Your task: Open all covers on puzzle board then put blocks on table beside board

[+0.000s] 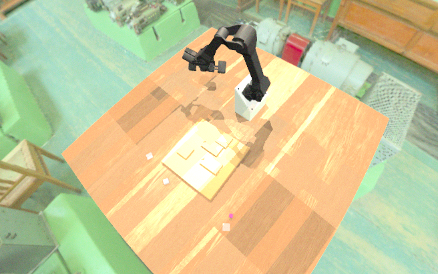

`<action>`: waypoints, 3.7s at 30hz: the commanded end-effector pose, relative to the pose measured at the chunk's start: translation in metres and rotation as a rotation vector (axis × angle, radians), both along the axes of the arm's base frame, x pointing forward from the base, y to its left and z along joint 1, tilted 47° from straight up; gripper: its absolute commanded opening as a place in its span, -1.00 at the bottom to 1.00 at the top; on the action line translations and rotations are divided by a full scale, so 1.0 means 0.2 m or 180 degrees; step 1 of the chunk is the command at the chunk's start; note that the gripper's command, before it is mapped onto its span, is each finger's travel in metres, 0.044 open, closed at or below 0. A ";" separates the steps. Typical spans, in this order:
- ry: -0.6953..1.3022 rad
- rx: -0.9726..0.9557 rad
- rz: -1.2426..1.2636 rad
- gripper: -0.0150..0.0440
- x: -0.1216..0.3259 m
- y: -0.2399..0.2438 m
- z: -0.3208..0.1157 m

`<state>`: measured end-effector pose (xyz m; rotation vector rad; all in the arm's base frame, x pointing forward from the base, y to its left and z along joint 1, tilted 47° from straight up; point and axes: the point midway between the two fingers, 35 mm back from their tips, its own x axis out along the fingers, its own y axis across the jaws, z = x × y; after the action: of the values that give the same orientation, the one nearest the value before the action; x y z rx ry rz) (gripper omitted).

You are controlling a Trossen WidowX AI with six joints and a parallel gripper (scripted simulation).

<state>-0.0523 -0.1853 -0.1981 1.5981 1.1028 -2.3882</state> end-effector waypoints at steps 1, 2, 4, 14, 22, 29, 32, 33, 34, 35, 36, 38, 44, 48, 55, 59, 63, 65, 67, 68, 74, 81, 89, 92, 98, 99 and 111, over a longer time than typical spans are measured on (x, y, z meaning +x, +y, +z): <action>-0.0212 0.0070 0.0239 -0.49 0.07 -0.05 0.00; -0.0265 0.0097 0.0304 -0.49 0.09 -0.05 0.00; -0.0374 0.0154 0.0439 -0.49 0.13 -0.07 0.00; -0.0930 0.0452 0.1163 -0.49 0.34 -0.12 0.01; -0.1393 0.0688 0.1763 -0.49 0.51 -0.14 0.03; -0.1791 0.0881 0.2290 -0.49 0.67 -0.14 0.07; -0.1960 0.0961 0.2517 -0.49 0.74 -0.14 0.08; -0.2017 0.0987 0.2593 -0.49 0.76 -0.14 0.09; -0.2073 0.1013 0.2669 -0.49 0.78 -0.14 0.09; -0.2129 0.1039 0.2745 -0.49 0.81 -0.13 0.10; -0.2186 0.1064 0.2821 -0.49 0.83 -0.13 0.11; -0.2299 0.1115 0.2973 -0.49 0.88 -0.12 0.12; -0.2642 0.1257 0.3430 -0.49 1.01 -0.10 0.16; -0.2877 0.1346 0.3740 -0.49 1.11 -0.07 0.19; -0.3277 0.1483 0.4272 -0.49 1.26 -0.02 0.25; -0.3486 0.1546 0.4558 -0.49 1.35 0.02 0.29; -0.3699 0.1606 0.4839 -0.49 1.43 0.06 0.33; -0.3820 0.1638 0.4987 -0.49 1.47 0.09 0.35; -0.3944 0.1667 0.5137 -0.49 1.51 0.11 0.37; -0.4007 0.1681 0.5211 -0.49 1.53 0.12 0.39; -0.4384 0.1751 0.5658 -0.49 1.65 0.21 0.46; -0.4833 0.1801 0.6172 -0.49 1.78 0.31 0.56; -0.5204 0.1808 0.6541 -0.49 1.87 0.40 0.63; -0.5204 0.1808 0.6541 -0.49 1.87 0.40 0.63; -0.5204 0.1808 0.6541 -0.49 1.87 0.40 0.63; -0.5204 0.1808 0.6541 -0.49 1.87 0.40 0.63; -0.5204 0.1807 0.6541 -0.49 1.87 0.41 0.63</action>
<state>0.3216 -0.1045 -0.0724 0.7091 1.3665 0.5098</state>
